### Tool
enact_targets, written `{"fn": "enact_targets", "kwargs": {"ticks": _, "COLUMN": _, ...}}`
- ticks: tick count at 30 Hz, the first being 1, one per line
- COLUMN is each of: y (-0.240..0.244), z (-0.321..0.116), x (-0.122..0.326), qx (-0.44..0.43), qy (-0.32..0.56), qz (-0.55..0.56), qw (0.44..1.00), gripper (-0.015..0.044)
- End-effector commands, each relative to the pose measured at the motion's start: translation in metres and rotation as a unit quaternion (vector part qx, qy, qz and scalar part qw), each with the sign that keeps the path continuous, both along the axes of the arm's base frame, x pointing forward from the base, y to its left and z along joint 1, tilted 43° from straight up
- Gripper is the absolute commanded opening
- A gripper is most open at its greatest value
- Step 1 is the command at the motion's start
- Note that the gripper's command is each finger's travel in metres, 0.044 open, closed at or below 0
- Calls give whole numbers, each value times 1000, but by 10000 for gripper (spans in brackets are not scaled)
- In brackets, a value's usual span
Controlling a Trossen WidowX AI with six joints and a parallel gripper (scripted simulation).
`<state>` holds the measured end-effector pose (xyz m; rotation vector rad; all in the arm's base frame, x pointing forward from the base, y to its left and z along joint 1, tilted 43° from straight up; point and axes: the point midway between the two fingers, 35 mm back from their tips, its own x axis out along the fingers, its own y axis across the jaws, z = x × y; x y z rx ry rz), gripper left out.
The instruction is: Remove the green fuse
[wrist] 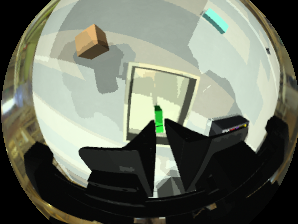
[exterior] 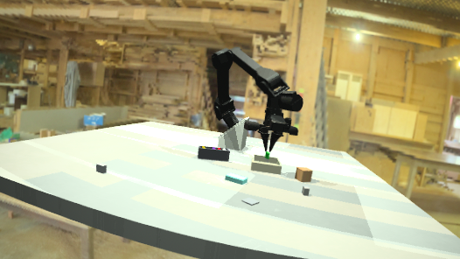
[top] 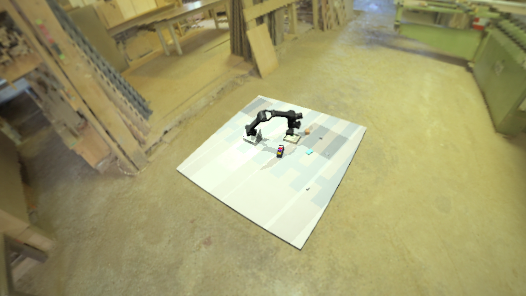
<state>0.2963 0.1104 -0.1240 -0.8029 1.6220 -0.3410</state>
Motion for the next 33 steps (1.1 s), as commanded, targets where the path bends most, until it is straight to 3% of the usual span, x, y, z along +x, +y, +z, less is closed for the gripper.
{"fn": "enact_targets", "kwargs": {"ticks": 1, "y": 0, "z": 0, "x": 0, "qx": 0, "qy": 0, "qz": 0, "qw": 1000, "gripper": 131}}
{"fn": "enact_targets", "kwargs": {"ticks": 9, "y": 2, "z": 3, "x": 0, "qx": 0, "qy": 0, "qz": 0, "qw": 1000, "gripper": 330}}
{"fn": "enact_targets", "kwargs": {"ticks": 13, "y": 25, "z": 28, "x": 1, "qx": -2, "qy": 1, "qz": 3, "qw": 1000, "gripper": 330}}
{"fn": "enact_targets", "kwargs": {"ticks": 33, "y": 23, "z": 28, "x": 1, "qx": -3, "qy": 1, "qz": 6, "qw": 1000, "gripper": 330}}
